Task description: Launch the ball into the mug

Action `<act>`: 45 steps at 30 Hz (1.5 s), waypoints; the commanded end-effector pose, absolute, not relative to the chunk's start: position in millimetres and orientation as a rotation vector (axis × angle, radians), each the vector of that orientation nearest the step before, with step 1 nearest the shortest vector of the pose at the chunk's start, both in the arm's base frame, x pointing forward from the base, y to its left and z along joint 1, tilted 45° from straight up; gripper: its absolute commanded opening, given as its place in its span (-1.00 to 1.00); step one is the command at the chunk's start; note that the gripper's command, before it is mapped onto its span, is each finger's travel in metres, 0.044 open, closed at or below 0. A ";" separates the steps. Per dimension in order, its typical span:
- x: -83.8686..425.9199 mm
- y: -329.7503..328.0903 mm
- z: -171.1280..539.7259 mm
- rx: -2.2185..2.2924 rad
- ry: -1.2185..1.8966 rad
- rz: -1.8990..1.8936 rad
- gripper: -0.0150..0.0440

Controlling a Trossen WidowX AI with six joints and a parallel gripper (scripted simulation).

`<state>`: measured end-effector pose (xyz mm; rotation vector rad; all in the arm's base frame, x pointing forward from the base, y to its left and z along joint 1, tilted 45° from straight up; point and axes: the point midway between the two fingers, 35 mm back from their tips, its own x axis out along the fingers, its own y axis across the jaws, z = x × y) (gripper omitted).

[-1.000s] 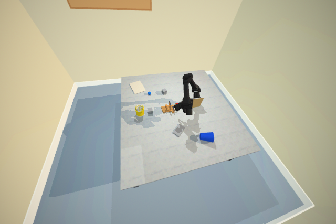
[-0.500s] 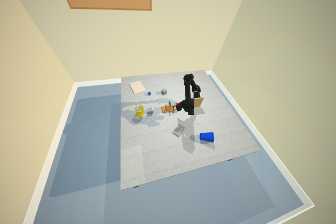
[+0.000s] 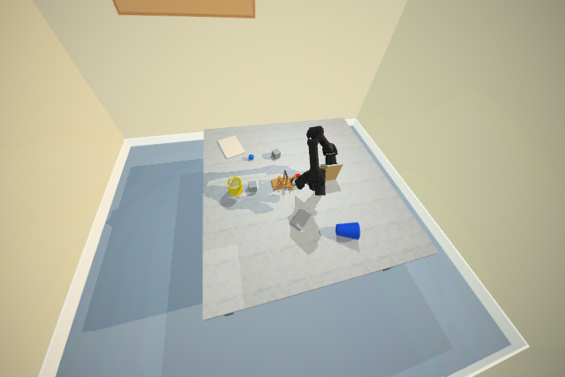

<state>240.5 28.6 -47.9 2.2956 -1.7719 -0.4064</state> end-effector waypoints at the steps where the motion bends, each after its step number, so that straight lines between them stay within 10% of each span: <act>1: 238.3 21.4 -54.4 2.283 -1.760 -0.412 -0.49; 45: 226.1 -29.9 -104.2 2.280 -1.760 -0.405 -0.49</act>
